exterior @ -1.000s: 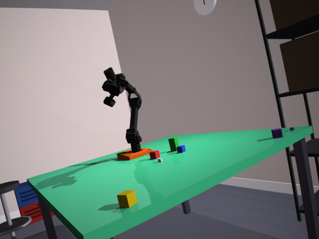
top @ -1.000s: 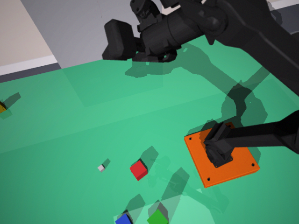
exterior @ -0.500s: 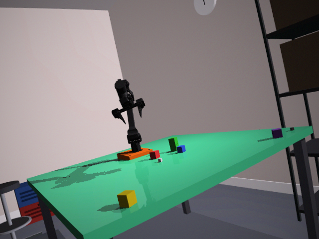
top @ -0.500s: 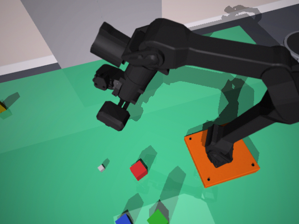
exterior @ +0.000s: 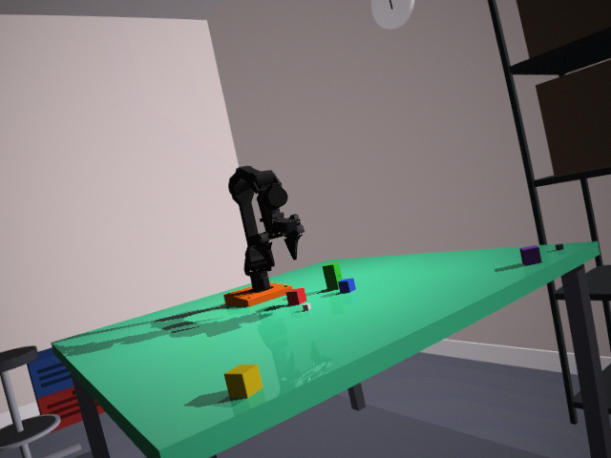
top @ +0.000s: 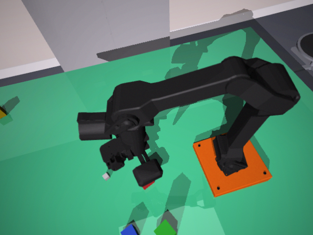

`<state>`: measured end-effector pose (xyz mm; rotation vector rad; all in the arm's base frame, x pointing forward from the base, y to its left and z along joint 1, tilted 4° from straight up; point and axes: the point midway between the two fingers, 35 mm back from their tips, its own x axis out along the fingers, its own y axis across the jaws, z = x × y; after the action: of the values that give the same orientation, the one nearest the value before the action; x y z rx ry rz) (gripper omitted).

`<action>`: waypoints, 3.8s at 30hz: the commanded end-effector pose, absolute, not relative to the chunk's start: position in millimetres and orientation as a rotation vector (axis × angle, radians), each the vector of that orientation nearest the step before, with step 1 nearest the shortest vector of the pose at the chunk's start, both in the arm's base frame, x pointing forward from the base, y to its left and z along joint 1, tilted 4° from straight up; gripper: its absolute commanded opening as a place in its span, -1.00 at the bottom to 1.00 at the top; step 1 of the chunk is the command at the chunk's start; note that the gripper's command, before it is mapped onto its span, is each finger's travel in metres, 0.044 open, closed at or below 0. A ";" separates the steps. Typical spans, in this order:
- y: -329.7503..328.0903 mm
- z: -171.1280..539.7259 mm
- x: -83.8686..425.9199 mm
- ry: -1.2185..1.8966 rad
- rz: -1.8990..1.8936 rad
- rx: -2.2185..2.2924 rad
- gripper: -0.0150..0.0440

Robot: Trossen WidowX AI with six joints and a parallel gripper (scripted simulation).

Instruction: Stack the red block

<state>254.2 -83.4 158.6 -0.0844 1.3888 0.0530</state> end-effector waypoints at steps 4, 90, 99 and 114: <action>-64.5 142.0 255.1 1.466 0.173 -0.207 1.00; -64.8 58.2 263.3 1.467 0.174 -0.208 -0.49; -64.1 107.2 258.2 1.467 0.174 -0.208 -0.49; -63.6 155.7 253.3 1.467 0.174 -0.208 -0.49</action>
<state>254.0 -63.4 151.5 -0.2042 1.4705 0.1759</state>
